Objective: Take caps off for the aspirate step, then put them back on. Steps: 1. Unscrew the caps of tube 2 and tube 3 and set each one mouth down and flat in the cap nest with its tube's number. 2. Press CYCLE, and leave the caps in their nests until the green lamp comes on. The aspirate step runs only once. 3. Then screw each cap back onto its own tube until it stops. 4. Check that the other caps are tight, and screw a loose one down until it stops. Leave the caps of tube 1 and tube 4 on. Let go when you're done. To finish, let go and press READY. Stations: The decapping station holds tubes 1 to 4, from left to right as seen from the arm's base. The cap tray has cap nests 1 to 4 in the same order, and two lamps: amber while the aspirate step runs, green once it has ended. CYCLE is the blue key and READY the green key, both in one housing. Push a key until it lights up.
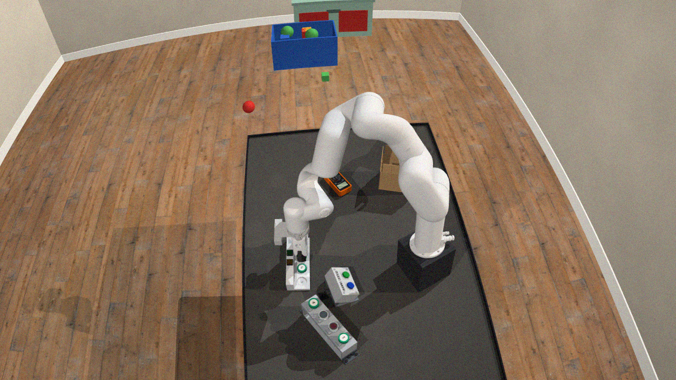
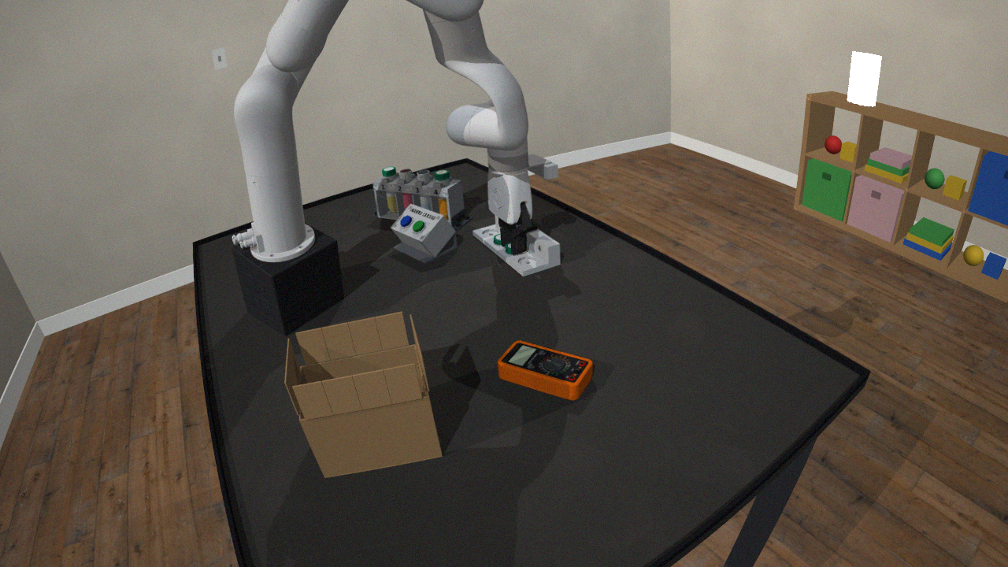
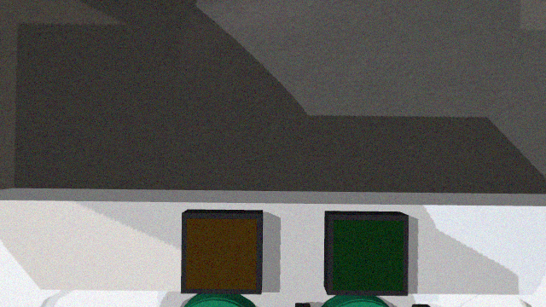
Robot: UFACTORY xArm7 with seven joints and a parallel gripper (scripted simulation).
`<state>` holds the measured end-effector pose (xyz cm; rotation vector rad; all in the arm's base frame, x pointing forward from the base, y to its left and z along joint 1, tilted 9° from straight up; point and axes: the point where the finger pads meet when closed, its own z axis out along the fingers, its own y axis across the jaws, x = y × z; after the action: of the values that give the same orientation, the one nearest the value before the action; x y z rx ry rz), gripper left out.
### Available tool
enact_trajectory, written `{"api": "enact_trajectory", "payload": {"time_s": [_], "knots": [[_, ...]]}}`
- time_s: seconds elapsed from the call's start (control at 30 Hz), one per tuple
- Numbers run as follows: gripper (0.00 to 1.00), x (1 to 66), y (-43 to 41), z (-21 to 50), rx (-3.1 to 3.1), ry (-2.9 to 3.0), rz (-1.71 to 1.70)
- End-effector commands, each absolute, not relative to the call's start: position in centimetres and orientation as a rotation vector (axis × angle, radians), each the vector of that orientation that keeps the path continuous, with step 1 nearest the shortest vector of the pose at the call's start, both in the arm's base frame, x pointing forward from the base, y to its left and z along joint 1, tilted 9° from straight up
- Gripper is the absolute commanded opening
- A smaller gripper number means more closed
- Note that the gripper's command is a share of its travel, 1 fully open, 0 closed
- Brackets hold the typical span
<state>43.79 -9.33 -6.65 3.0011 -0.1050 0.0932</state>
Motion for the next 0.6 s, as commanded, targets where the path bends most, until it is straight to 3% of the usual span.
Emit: {"api": "enact_trajectory", "payload": {"time_s": [0.0, 0.57], "knots": [[0.46, 44.0, -9.3, -6.5, 3.001, -0.104, 0.099], [0.46, 43.8, -9.0, -4.6, 3.001, -0.104, 0.099]]}}
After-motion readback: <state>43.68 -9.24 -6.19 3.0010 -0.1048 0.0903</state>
